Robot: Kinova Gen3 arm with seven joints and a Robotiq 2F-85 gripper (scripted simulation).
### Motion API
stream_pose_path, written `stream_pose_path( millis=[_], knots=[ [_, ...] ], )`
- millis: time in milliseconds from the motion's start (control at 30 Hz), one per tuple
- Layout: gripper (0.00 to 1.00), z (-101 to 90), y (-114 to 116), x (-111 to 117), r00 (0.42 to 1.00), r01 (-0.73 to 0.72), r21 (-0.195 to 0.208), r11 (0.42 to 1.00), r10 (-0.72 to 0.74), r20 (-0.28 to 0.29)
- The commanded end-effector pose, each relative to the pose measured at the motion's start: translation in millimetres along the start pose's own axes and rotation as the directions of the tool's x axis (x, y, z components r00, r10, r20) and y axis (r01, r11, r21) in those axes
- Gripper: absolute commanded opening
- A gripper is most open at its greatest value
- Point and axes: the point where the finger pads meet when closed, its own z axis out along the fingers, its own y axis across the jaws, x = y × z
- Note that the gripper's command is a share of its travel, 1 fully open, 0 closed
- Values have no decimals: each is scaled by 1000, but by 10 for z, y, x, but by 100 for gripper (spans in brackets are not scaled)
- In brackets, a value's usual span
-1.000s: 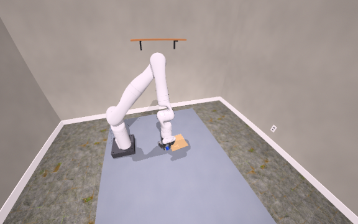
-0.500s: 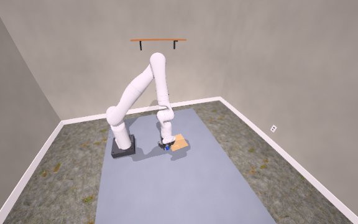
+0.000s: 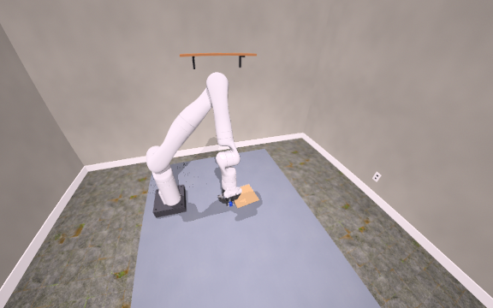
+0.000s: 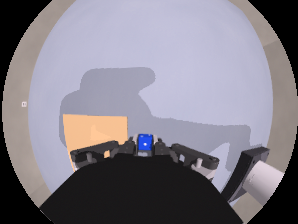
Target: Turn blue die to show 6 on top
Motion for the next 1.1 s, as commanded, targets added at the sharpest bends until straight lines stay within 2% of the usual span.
stream_pose_path(
  millis=[0, 833, 1067],
  knots=[
    [15, -2, -4, 1, 1000, 0, 1, 1000, 0, 0],
    [15, -2, -4, 1, 1000, 0, 1, 1000, 0, 0],
    [15, -59, -4, 1, 1000, 0, 1, 1000, 0, 0]
  ],
)
